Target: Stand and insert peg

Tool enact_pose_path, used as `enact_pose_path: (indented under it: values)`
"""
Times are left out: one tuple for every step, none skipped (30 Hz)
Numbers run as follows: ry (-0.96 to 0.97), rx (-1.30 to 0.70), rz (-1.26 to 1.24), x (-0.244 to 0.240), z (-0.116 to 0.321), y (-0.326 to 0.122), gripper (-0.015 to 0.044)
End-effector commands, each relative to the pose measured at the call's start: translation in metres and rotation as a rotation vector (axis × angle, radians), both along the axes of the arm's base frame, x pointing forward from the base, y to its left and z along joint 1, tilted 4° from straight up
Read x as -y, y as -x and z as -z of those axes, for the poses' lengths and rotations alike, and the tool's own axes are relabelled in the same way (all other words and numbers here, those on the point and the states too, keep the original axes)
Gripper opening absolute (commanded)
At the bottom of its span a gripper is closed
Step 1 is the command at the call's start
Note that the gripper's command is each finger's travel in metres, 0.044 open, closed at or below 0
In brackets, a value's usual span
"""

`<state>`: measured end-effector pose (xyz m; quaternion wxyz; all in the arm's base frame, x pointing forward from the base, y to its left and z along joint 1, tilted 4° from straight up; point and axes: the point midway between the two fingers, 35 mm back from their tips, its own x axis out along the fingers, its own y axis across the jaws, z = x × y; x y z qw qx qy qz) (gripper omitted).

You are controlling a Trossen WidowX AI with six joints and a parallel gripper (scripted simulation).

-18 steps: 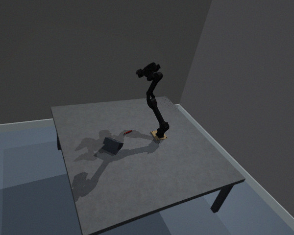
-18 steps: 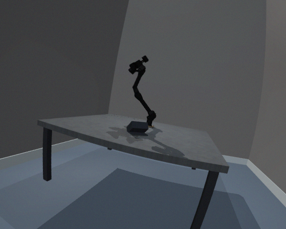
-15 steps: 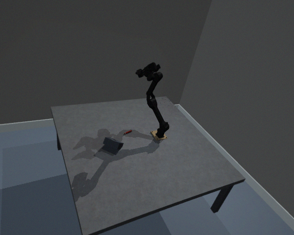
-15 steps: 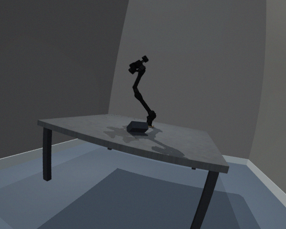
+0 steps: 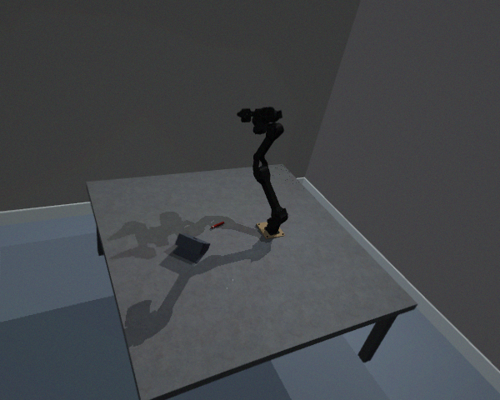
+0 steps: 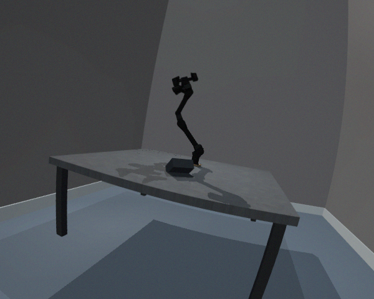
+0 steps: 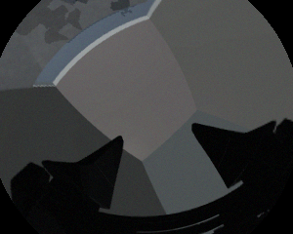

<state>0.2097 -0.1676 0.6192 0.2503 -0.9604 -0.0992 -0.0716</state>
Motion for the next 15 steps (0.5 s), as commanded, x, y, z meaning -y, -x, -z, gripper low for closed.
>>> enact_pose_path:
  values:
    - [0.134, 0.064, 0.085, -0.011, -0.015, 0.017, 0.0440]
    - [0.161, 0.075, 0.103, -0.013, -0.018, 0.020, 0.0440]
    - [0.188, 0.086, 0.121, -0.015, -0.021, 0.023, 0.0440]
    - [0.216, 0.097, 0.139, -0.017, -0.024, 0.026, 0.0440]
    - [0.243, 0.108, 0.157, -0.019, -0.026, 0.029, 0.0440]
    - [0.270, 0.118, 0.175, -0.021, -0.029, 0.032, 0.0440]
    - [0.298, 0.128, 0.193, -0.024, -0.031, 0.035, 0.0440]
    - [0.326, 0.138, 0.210, -0.026, -0.034, 0.038, 0.0440]
    - [0.354, 0.148, 0.228, -0.029, -0.036, 0.041, 0.0440]
    - [0.382, 0.158, 0.246, -0.031, -0.039, 0.044, 0.0440]
    - [0.410, 0.167, 0.263, -0.034, -0.041, 0.047, 0.0440]
    - [0.438, 0.176, 0.280, -0.037, -0.043, 0.049, 0.0440]
    - [0.467, 0.184, 0.298, -0.040, -0.046, 0.052, 0.0440]
    - [0.496, 0.192, 0.314, -0.043, -0.048, 0.054, 0.0440]
    - [0.525, 0.200, 0.331, -0.046, -0.050, 0.057, 0.0440]
